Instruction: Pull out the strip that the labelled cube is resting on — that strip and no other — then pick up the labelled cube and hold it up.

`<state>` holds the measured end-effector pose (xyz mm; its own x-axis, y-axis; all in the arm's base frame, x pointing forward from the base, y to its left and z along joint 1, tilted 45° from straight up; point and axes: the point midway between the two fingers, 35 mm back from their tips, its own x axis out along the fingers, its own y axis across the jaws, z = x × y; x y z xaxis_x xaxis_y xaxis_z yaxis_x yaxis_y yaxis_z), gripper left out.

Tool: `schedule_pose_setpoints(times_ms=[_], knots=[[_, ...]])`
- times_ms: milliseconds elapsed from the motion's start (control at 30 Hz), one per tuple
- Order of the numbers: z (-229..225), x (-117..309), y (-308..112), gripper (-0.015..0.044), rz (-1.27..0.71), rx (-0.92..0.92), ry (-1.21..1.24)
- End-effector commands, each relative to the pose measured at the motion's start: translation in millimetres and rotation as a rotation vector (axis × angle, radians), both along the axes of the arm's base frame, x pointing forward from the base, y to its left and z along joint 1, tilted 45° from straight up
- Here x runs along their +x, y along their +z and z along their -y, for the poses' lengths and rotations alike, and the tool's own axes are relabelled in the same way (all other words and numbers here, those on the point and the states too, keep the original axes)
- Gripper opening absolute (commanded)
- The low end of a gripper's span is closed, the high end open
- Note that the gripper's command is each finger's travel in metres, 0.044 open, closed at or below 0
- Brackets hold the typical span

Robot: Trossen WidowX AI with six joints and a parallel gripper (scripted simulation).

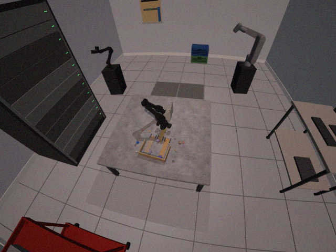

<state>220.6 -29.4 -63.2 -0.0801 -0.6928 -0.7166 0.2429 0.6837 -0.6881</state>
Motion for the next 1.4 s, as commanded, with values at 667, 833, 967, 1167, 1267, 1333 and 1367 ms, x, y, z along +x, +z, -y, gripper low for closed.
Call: schedule_pose_setpoints(times_ms=[667,833,967,1167,1267,1333,1367], knots=[[-22.9,25.8,31.8,0.0158,0.053,-0.007,-0.084],[-18.2,44.2,35.2,0.0289,0.054,-0.008,-0.084],[-14.9,59.2,38.2,0.0394,0.054,-0.008,-0.084],[-10.0,81.7,42.7,0.044,0.055,-0.008,-0.084],[-7.7,92.8,45.0,0.044,0.056,-0.008,-0.084],[-6.1,100.3,46.5,0.044,0.056,-0.008,-0.084],[-5.3,104.3,47.3,0.044,0.057,-0.009,-0.084]])
